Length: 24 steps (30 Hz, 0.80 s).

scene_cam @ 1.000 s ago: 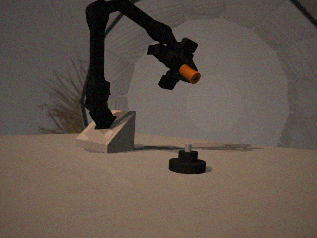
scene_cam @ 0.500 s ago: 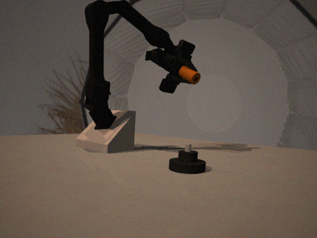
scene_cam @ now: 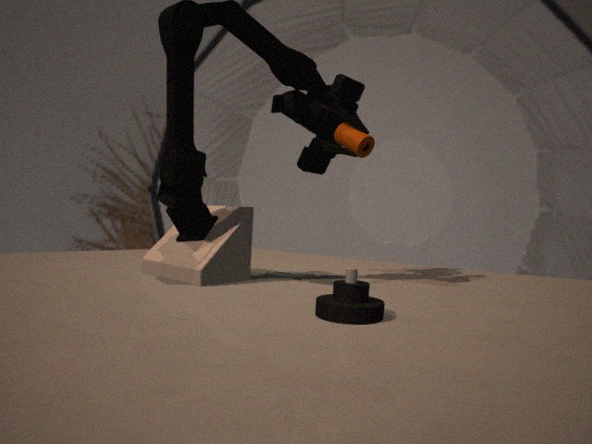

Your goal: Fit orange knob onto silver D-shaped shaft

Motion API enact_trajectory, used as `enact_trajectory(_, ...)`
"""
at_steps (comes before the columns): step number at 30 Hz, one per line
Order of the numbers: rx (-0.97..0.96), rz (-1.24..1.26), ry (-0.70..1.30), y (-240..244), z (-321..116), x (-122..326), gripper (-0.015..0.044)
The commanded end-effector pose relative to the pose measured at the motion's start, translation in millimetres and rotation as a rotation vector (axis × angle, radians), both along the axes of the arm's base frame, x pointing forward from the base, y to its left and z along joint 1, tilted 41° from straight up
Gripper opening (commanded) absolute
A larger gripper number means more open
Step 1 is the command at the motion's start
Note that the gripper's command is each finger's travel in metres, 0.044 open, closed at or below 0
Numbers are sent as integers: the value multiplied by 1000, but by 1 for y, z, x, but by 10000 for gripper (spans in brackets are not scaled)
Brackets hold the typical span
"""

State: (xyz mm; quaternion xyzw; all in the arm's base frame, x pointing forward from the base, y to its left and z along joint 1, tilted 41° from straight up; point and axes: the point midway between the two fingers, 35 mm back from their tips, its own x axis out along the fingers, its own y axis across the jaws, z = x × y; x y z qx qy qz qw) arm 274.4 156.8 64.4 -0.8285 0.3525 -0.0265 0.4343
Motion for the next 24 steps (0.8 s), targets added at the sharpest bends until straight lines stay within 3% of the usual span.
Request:
enact_trajectory(1,1,-1,0,0,0,0,0)
enact_trajectory(14,-2,3,-4,-1,-1,0,0)
enact_trajectory(24,71,-129,143,-16,-15,3,0)
